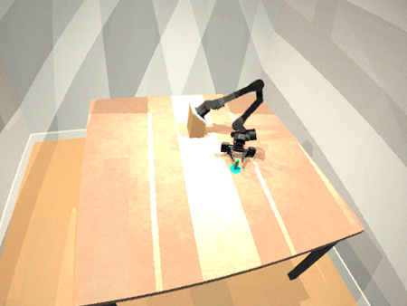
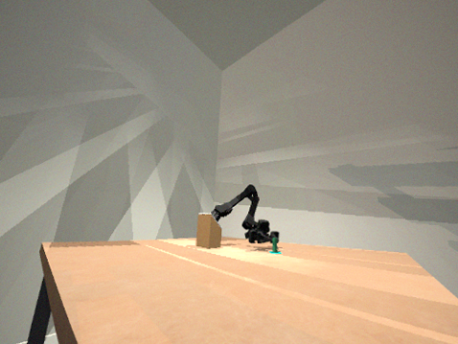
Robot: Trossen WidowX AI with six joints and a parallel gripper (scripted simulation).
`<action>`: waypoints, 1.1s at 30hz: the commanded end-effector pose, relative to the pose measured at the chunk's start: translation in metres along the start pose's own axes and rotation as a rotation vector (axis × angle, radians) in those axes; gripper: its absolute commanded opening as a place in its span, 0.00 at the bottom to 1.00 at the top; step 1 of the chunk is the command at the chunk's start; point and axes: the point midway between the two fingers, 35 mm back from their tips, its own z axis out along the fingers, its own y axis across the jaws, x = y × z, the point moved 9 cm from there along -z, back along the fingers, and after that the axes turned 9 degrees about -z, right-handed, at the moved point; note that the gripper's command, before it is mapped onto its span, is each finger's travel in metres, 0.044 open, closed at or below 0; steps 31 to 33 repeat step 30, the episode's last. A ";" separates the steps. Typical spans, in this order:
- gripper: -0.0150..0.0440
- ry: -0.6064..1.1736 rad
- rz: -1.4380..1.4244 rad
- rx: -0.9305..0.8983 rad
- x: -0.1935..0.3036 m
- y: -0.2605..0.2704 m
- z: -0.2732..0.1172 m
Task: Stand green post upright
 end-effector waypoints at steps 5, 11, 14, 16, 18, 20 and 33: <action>0.93 -0.004 0.007 0.001 0.000 0.001 0.000; 0.93 -0.003 0.009 0.002 -0.021 0.001 0.000; 0.93 -0.004 0.011 0.002 -0.035 -0.001 -0.001; 0.93 -0.005 0.012 0.002 -0.043 -0.002 -0.001; 0.93 -0.006 0.013 0.002 -0.052 -0.003 -0.002; 0.93 -0.007 0.013 0.002 -0.061 -0.005 -0.003; 0.93 -0.003 0.003 0.001 -0.086 -0.013 -0.007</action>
